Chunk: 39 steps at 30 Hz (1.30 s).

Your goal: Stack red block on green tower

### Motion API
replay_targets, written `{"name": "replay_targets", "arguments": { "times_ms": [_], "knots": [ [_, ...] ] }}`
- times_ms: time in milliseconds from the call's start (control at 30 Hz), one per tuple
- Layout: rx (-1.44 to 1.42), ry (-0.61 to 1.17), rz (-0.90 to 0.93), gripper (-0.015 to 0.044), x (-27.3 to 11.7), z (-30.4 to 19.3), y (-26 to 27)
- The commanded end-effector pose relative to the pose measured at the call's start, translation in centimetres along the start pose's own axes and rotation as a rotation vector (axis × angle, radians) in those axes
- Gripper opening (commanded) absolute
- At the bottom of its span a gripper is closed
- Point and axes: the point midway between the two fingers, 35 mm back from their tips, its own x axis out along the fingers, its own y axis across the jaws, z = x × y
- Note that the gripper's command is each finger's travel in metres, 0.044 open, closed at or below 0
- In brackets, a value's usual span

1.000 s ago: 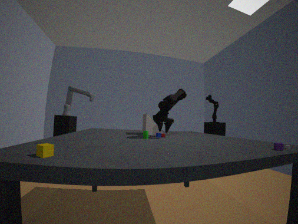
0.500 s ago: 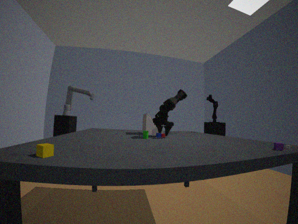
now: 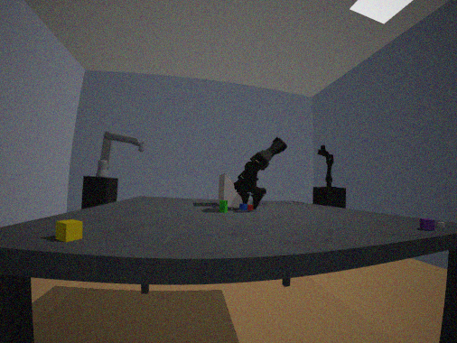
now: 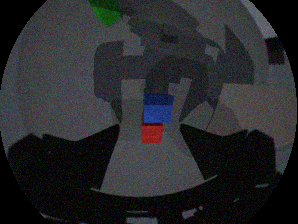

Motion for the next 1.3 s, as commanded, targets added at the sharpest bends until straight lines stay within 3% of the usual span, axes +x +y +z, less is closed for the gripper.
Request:
{"name": "replay_targets", "arguments": {
  "times_ms": [0,467,733,1267],
  "knots": [
    [0.004,0.005,0.003,0.0440,0.0,-0.1,0.0],
    [0.004,0.005,0.003,0.0072,0.0,-0.1,0.0],
    [0.004,0.005,0.003,0.0000,-0.1,-0.1,0.0],
    [0.004,0.002,0.003,0.0000,-6.9,0.1,0.0]
  ]
}}
